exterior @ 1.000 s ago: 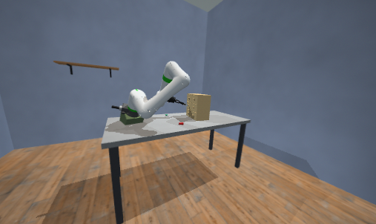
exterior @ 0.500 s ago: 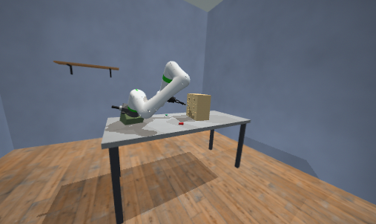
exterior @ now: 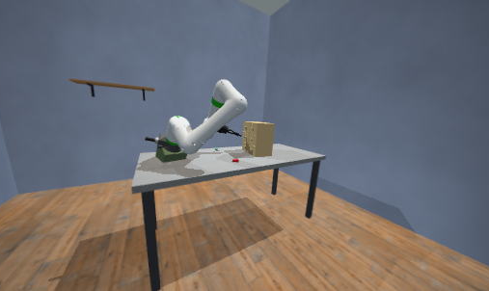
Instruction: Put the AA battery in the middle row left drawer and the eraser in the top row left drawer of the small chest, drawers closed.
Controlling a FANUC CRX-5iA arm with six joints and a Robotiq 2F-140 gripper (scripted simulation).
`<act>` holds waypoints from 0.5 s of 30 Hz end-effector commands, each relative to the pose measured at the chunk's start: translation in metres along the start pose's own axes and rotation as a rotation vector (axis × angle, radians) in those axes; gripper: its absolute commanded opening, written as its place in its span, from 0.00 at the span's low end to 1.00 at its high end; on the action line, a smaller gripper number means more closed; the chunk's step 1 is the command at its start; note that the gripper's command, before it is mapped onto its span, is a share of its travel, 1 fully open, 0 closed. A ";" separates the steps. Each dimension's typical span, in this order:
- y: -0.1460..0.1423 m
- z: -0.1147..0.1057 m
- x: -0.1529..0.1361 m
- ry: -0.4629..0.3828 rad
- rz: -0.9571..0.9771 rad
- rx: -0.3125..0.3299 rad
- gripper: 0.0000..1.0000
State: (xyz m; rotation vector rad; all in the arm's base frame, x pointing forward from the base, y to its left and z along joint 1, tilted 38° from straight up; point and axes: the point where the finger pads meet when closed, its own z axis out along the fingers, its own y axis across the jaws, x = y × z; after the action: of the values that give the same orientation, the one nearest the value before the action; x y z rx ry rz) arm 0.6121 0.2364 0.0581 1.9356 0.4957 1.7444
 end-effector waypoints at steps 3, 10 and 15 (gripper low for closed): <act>0.000 0.000 0.000 0.000 0.000 0.000 0.00; 0.000 -0.001 0.000 0.000 0.000 0.000 0.00; 0.000 -0.006 -0.002 0.000 0.000 0.000 0.00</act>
State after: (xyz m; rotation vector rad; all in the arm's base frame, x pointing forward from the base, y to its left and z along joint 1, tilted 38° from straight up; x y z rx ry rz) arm 0.6086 0.2360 0.0573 1.9355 0.4957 1.7445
